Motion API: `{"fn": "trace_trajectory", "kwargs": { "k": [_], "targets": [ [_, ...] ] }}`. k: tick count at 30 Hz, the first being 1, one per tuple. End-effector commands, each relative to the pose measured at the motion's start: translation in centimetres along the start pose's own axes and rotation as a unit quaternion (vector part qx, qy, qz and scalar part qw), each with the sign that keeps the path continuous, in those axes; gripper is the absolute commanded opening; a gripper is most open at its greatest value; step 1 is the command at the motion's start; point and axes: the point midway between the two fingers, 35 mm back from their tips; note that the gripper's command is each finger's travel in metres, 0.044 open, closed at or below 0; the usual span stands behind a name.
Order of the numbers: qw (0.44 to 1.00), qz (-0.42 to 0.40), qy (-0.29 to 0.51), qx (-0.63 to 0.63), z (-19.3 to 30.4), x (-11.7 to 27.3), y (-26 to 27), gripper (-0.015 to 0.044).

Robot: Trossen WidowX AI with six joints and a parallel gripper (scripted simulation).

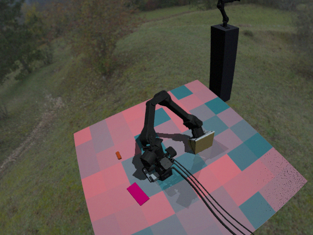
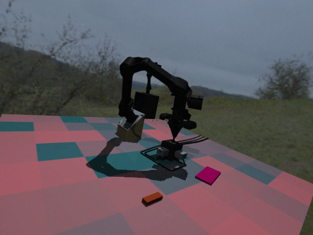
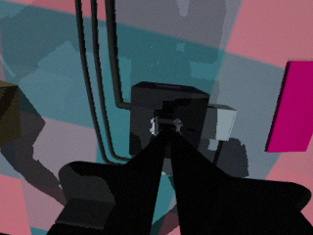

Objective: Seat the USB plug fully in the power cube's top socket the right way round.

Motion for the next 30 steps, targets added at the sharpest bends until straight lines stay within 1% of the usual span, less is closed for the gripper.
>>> {"fn": "trace_trajectory", "kwargs": {
  "k": [1,15,18,19,30],
  "targets": [
    [1.000,-0.002,0.003,0.001,0.16,-0.27,0.03,0.0000],
    [1.000,-0.002,0.003,0.001,0.16,-0.27,0.03,0.0000],
    [1.000,0.000,0.000,0.000,0.00,-0.01,0.00,0.0079],
    [1.000,0.000,0.000,0.000,0.00,-0.01,0.00,0.0095],
    [1.000,0.000,0.000,0.000,0.00,-0.01,0.00,0.0095]
  ]
}}
Point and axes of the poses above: the point midway between the two fingers, 35 mm back from their tips, its own x axis back along the fingers, its own y axis across the jaws, z = x × y, and after that the axes turned 3 degrees about x, right-handed
